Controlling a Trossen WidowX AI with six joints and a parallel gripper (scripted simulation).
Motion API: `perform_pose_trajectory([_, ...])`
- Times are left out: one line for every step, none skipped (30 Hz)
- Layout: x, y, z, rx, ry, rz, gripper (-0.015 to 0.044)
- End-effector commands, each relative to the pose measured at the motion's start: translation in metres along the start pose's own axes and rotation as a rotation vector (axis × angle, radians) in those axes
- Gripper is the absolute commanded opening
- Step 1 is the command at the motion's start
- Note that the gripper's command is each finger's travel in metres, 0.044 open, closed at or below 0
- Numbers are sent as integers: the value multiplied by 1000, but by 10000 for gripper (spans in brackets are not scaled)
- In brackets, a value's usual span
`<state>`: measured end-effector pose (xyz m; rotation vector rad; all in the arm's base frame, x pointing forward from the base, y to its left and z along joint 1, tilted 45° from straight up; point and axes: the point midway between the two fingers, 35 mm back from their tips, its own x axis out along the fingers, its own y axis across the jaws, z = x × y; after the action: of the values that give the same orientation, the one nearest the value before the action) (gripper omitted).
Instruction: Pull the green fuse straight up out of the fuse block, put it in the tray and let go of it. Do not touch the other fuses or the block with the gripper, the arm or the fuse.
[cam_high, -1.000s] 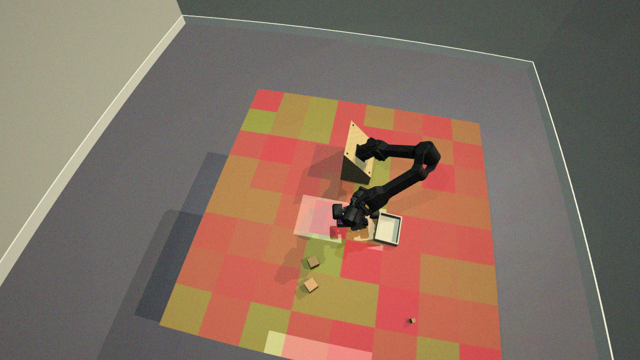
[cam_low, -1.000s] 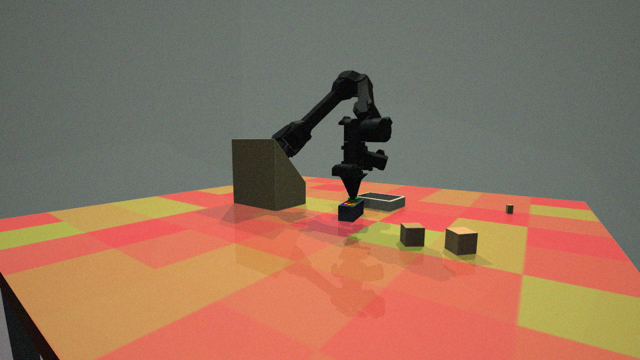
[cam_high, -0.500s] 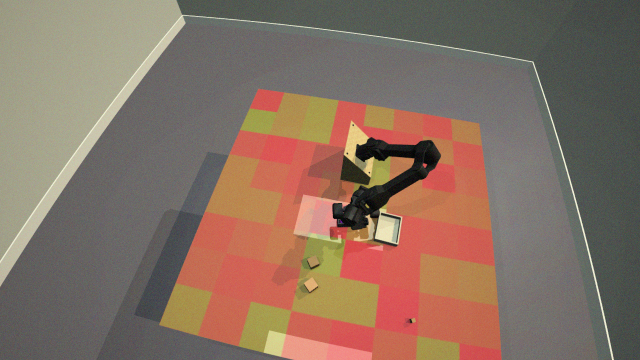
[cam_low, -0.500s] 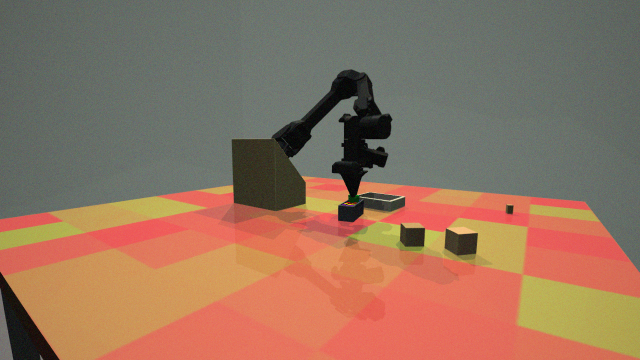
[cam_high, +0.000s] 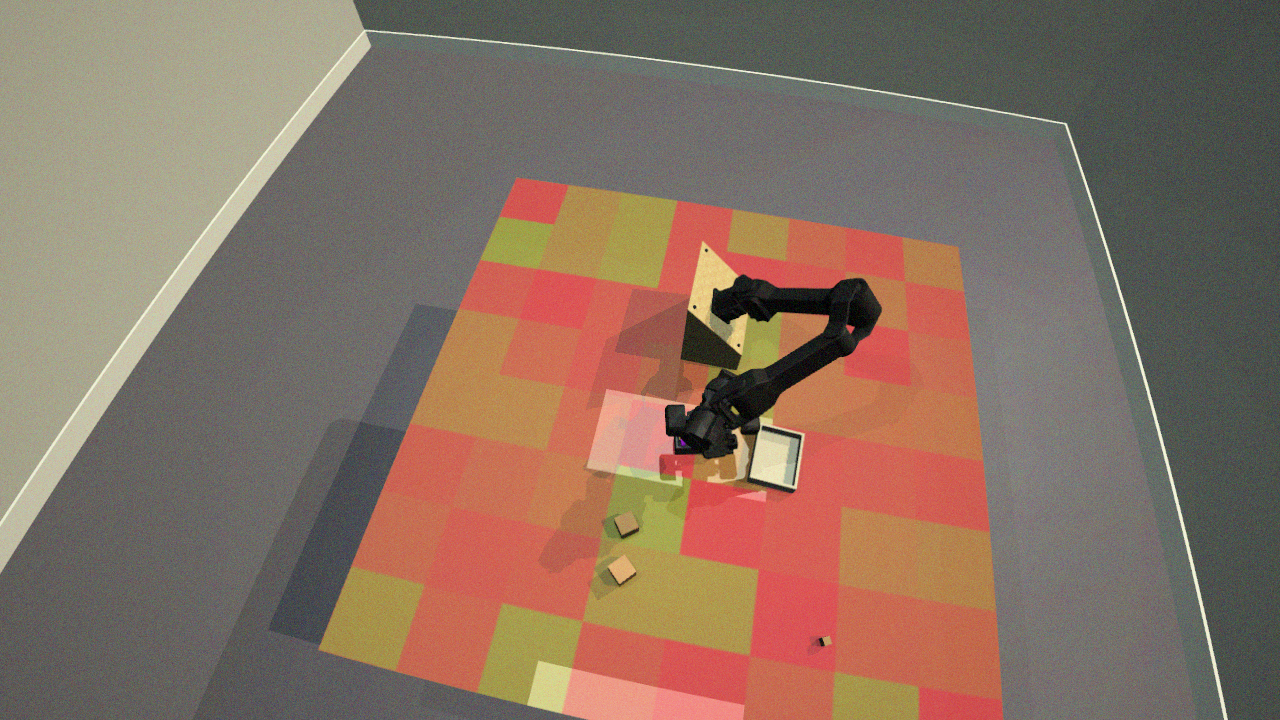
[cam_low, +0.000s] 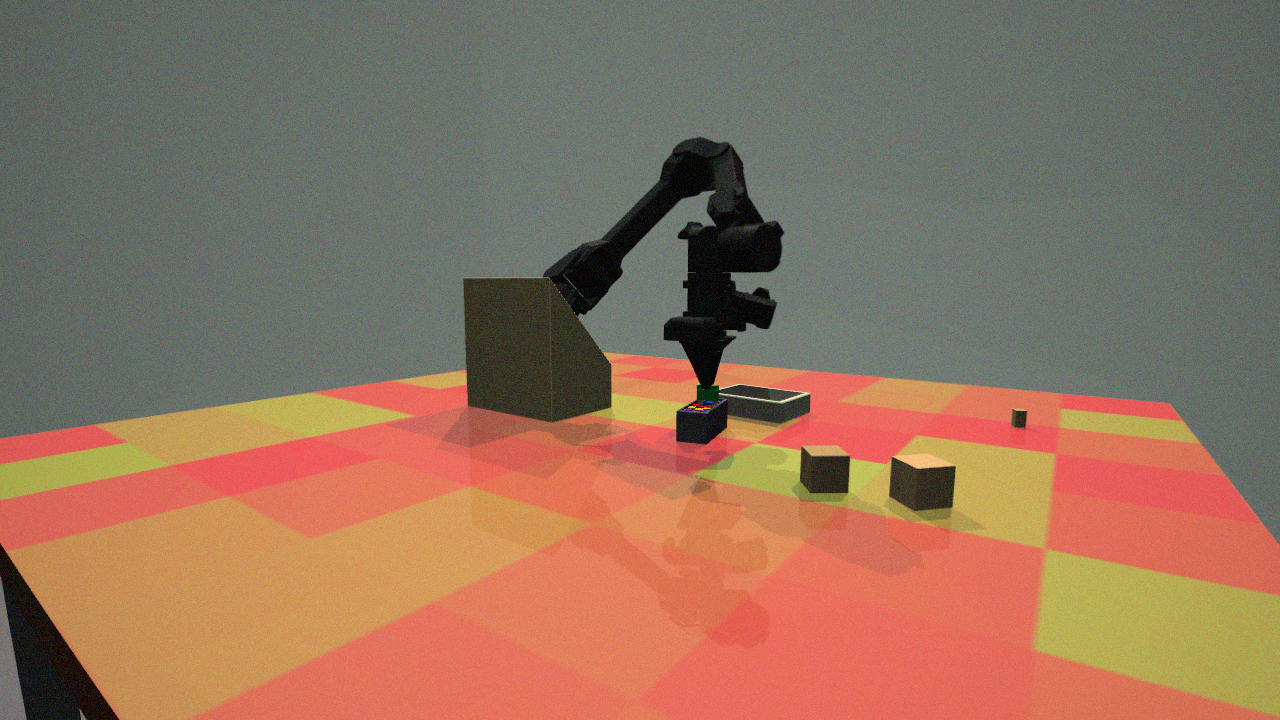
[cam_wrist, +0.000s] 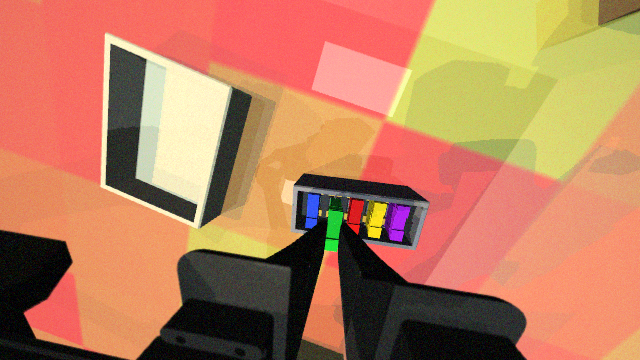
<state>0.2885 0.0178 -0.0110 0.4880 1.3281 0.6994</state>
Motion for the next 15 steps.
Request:
perform_pose_trajectory([-2,-1,0,-6,2,-5,0])
perform_pose_trajectory([-3,-1,0,-6,2,-5,0])
perform_pose_trajectory([-3,0,0,-6,2,-4,0])
perform_pose_trajectory([-4,0,0,-6,2,-4,0])
perform_pose_trajectory([-4,0,0,-6,2,-4,0])
perform_pose_trajectory([-5,0,0,-6,2,-4,0])
perform_pose_trajectory([-5,0,0,-5,2,-4,0])
perform_pose_trajectory([-6,0,0,-5,2,-4,0])
perform_pose_trajectory([-6,0,0,-5,2,-4,0])
perform_pose_trajectory([-7,0,0,-5,2,-4,0])
perform_pose_trajectory([-7,0,0,-5,2,-4,0])
perform_pose_trajectory([-8,0,0,-5,2,-4,0])
perform_pose_trajectory([-8,0,0,-5,2,-4,0])
perform_pose_trajectory([-9,0,0,-5,2,-4,0])
perform_pose_trajectory([-9,0,0,-5,2,-4,0])
